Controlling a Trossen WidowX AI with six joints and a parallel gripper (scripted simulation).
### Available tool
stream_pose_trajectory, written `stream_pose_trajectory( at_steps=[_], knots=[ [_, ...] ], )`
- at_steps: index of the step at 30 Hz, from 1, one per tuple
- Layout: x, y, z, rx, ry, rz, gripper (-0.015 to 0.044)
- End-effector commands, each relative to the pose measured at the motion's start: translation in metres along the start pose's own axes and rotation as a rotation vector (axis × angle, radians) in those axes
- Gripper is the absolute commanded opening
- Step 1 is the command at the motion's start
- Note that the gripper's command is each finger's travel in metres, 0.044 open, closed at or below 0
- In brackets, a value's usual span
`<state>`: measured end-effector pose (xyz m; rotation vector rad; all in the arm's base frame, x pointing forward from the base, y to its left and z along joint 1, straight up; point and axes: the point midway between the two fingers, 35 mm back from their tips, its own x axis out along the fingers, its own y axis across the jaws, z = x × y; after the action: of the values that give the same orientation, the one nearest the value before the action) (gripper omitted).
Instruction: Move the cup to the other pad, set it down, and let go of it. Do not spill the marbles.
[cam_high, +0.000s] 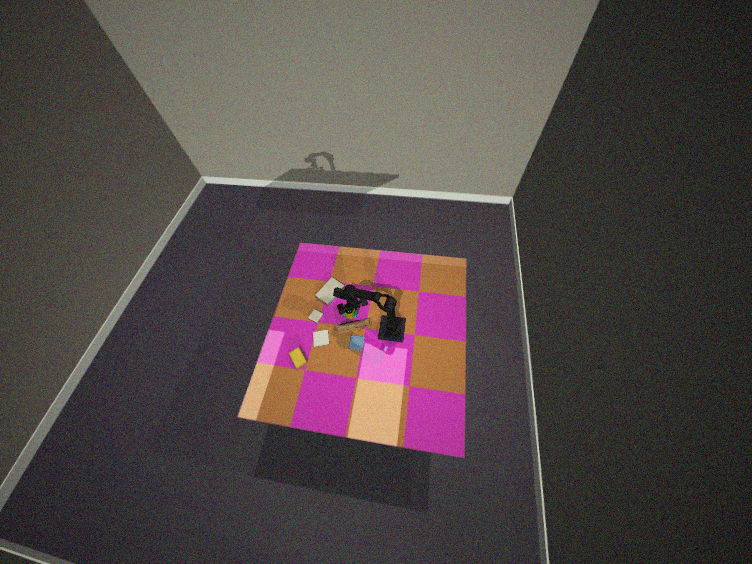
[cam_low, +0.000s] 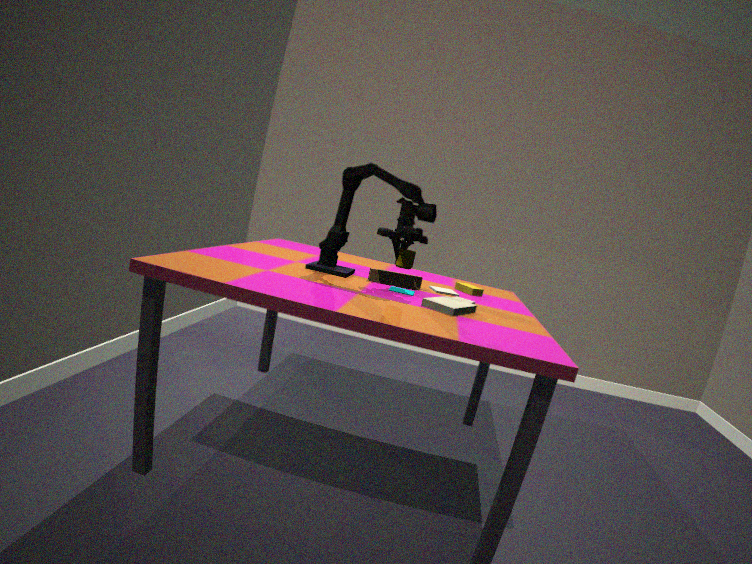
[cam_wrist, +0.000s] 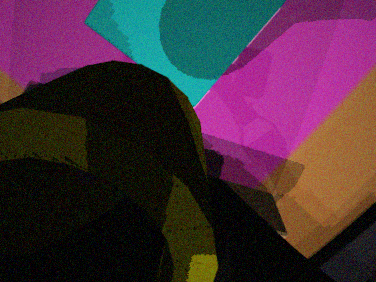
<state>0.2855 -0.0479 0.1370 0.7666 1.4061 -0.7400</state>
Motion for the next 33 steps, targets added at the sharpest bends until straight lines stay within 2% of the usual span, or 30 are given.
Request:
stream_pose_trajectory(
  at_steps=[1,19,33],
  knots=[
    [0.000,-0.003,0.011,-0.001,-0.001,-0.005,0.0000],
    [-0.001,-0.014,0.056,-0.001,-0.006,-0.006,0.0000],
    [0.011,-0.013,0.058,-0.001,-0.006,-0.006,0.0000]
  ],
)
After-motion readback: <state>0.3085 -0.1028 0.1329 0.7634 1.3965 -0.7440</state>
